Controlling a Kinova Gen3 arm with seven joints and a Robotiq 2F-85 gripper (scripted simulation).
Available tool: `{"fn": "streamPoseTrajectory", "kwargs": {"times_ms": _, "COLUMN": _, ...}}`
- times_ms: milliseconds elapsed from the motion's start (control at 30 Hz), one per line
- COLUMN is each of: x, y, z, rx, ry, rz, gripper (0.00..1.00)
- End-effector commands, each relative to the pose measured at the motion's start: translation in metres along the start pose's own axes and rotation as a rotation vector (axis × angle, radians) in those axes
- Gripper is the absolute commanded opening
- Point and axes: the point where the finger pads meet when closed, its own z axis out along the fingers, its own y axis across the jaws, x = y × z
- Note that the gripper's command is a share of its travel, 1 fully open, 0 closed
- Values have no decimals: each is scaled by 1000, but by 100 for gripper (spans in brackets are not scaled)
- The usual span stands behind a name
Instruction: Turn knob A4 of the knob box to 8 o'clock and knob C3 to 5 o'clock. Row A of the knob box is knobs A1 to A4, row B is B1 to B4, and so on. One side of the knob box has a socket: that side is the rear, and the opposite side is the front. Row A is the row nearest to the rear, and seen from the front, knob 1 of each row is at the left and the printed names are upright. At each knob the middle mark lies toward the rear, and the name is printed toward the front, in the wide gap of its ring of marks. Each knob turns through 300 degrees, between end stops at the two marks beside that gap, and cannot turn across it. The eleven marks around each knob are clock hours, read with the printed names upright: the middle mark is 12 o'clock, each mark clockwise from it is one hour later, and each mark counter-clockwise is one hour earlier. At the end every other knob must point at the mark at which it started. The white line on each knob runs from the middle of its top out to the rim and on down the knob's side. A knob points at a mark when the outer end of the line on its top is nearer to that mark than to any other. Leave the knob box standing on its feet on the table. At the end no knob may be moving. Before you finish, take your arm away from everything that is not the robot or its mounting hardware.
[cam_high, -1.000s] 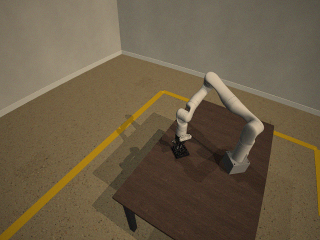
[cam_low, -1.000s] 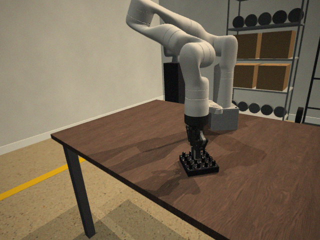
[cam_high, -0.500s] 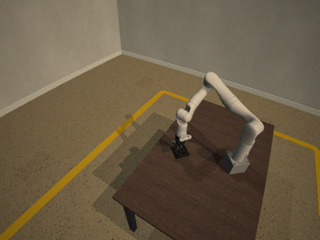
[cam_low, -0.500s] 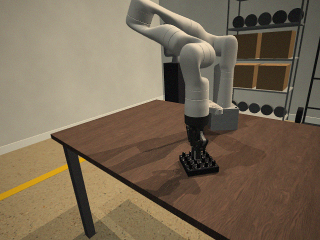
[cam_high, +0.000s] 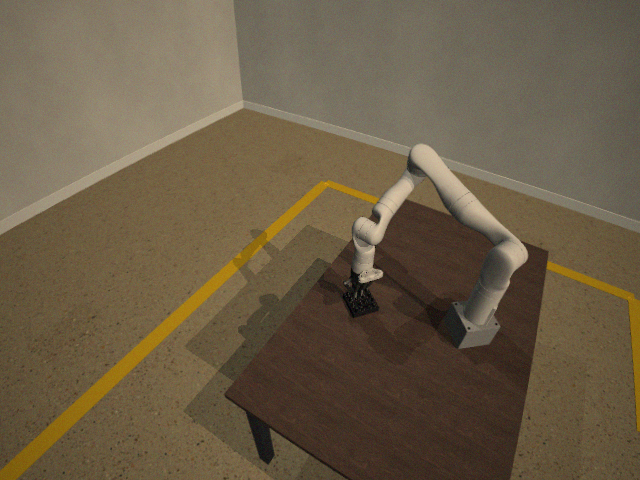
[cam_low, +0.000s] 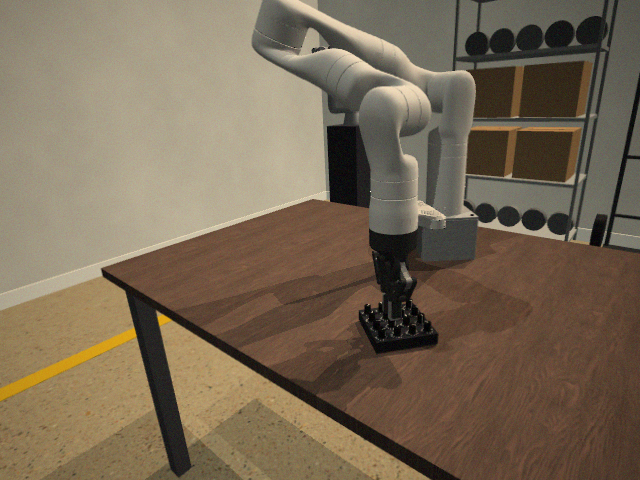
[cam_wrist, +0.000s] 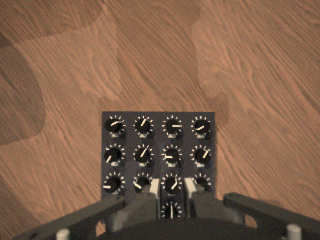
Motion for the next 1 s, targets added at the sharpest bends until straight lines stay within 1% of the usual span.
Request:
{"fn": "streamPoseTrajectory", "kwargs": {"times_ms": 0, "x": 0, "y": 0, "z": -1, "rx": -1, "ry": -1, "rz": 0, "gripper": 19}}
{"fn": "streamPoseTrajectory", "kwargs": {"times_ms": 567, "x": 0, "y": 0, "z": 0, "rx": -1, "ry": -1, "rz": 0, "gripper": 19}}
{"fn": "streamPoseTrajectory", "kwargs": {"times_ms": 967, "x": 0, "y": 0, "z": 6, "rx": -1, "ry": -1, "rz": 0, "gripper": 19}}
